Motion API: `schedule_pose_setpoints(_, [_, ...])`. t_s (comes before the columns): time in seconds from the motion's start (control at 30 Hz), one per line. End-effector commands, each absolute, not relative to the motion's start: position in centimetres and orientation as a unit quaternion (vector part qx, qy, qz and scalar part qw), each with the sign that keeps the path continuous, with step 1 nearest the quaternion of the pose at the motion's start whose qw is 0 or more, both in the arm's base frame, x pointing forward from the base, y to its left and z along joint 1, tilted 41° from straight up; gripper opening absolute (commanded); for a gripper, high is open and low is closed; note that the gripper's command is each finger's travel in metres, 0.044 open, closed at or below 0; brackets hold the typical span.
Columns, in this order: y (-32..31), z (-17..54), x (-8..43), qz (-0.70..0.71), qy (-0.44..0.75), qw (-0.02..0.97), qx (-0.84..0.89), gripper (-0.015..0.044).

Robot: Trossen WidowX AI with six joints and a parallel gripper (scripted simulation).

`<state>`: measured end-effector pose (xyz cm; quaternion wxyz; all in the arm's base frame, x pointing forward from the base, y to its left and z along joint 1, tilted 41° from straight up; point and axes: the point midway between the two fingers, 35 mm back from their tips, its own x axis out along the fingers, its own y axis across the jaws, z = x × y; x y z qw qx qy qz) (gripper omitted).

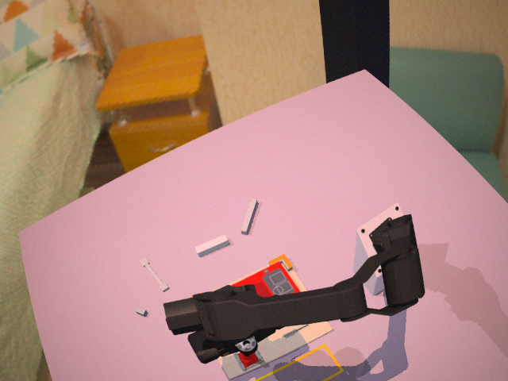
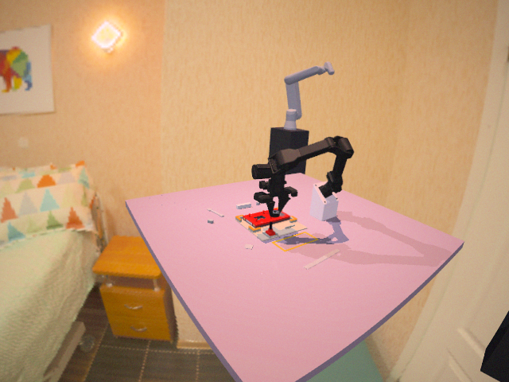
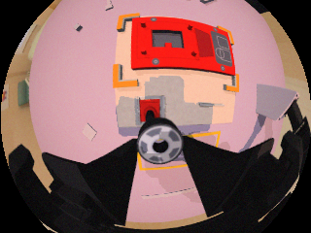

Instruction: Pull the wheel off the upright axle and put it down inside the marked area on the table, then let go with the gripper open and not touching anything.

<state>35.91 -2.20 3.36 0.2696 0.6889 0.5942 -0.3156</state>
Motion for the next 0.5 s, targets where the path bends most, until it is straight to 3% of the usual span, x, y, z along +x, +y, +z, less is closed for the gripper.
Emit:
schedule_pose_setpoints(0.0, [-1.1, 4.3, 35.5, -0.315, 0.595, 0.27, 0.689, 0.0])
schedule_pose_setpoints(0.47, [2.4, 7.7, 33.3, -0.314, 0.595, 0.271, 0.689, 0.0])
